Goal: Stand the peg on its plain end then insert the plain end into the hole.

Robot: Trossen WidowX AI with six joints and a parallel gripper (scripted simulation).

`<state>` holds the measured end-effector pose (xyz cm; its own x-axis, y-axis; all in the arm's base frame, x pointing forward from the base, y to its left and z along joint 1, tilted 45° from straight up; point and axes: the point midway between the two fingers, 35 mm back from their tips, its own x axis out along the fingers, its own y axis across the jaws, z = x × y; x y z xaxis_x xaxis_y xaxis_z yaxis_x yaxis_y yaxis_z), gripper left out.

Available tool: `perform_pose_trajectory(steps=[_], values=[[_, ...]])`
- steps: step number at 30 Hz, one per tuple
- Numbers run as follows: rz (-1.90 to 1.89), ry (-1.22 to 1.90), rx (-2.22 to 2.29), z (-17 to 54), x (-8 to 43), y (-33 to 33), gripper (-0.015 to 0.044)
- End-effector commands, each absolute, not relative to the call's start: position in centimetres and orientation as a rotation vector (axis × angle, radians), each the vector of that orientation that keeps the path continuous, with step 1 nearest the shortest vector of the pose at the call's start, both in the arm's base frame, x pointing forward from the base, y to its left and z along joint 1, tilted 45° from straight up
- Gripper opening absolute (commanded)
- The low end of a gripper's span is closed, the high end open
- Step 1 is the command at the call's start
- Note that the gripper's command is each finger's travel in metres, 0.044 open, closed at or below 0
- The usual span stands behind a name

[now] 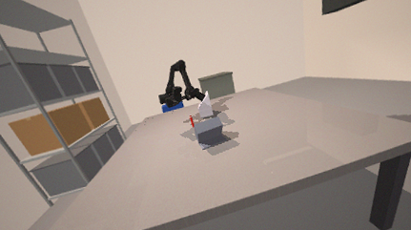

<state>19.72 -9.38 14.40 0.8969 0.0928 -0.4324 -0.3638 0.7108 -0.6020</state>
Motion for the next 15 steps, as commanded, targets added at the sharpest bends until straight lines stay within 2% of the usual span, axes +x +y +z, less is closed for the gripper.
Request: perform_pose_trajectory(steps=[1, 7, 15], values=[[0.244, 0.369, -0.736, 15.9, 19.5, -7.2, 0.0440], [0.237, 0.373, -0.719, 16.3, 19.3, -6.4, 0.0440], [0.236, 0.589, -0.554, 14.2, 19.7, -7.2, 0.0440]])
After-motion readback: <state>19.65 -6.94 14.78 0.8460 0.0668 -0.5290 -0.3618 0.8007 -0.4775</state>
